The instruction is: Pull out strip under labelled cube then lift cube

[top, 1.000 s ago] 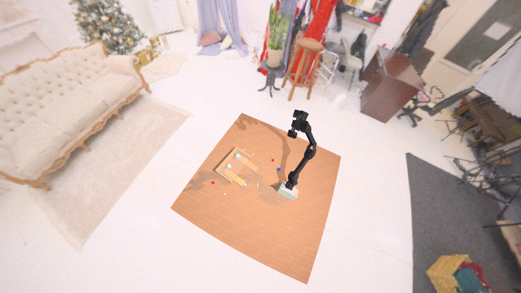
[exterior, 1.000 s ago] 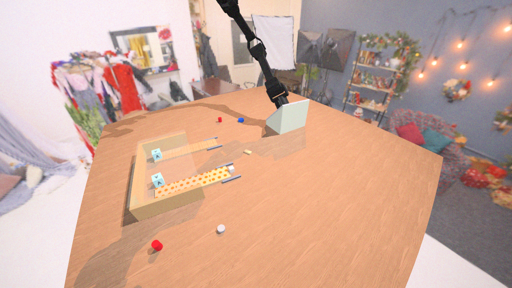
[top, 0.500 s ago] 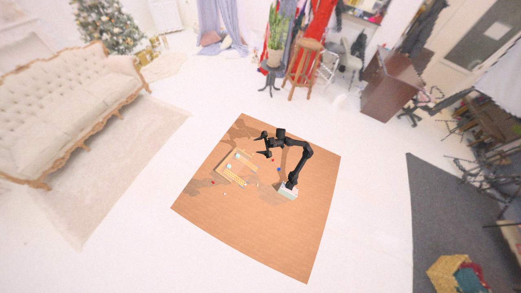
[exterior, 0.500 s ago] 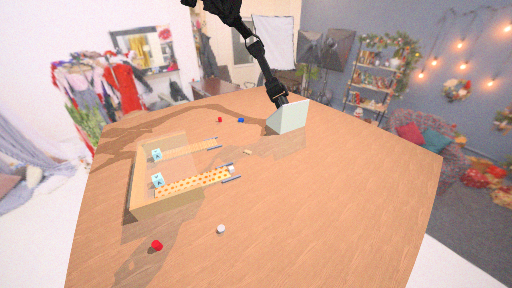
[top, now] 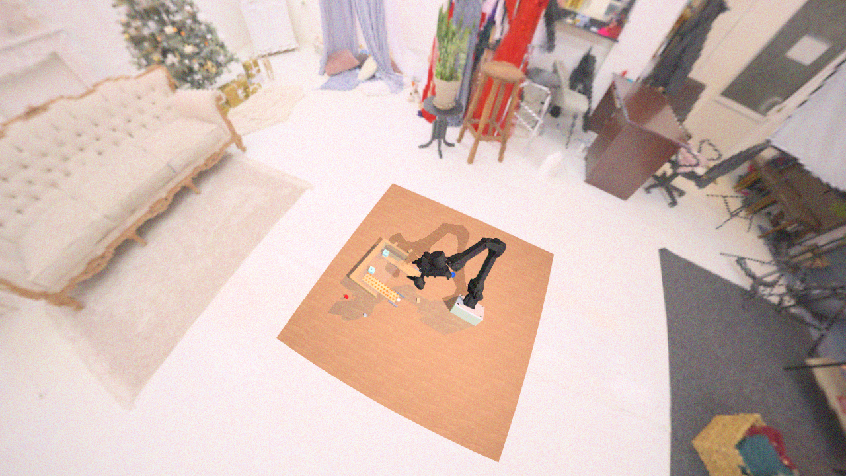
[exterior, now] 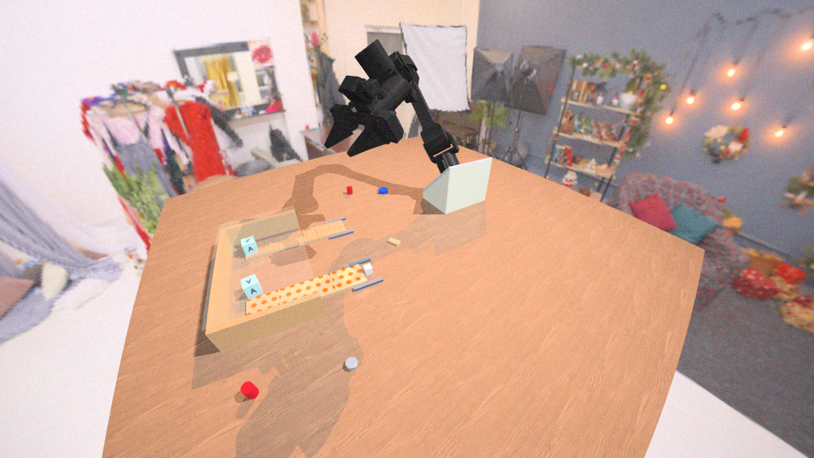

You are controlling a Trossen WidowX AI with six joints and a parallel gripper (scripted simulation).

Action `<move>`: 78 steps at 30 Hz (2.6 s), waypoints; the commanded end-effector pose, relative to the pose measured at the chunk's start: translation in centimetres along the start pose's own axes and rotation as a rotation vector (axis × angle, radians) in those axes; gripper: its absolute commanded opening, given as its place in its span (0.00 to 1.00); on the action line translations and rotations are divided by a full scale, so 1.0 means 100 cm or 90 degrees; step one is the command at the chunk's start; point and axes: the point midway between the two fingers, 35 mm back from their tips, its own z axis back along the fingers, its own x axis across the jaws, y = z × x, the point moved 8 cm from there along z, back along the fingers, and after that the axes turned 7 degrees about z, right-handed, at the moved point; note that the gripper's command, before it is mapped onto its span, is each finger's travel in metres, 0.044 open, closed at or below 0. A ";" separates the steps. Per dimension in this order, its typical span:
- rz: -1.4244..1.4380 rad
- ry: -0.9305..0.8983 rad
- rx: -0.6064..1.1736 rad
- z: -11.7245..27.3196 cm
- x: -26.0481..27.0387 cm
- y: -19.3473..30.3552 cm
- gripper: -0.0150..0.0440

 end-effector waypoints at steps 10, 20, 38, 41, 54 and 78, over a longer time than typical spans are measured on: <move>-0.033 0.065 0.049 -0.005 0.009 0.033 0.93; -0.036 0.062 0.067 -0.010 0.007 0.031 0.84; -0.180 0.042 0.626 -0.129 -0.081 0.048 0.25; -0.187 0.043 0.648 -0.132 -0.085 0.051 0.25; -0.187 0.043 0.648 -0.138 -0.084 0.059 0.25; -0.186 0.044 0.648 -0.158 -0.081 0.093 0.25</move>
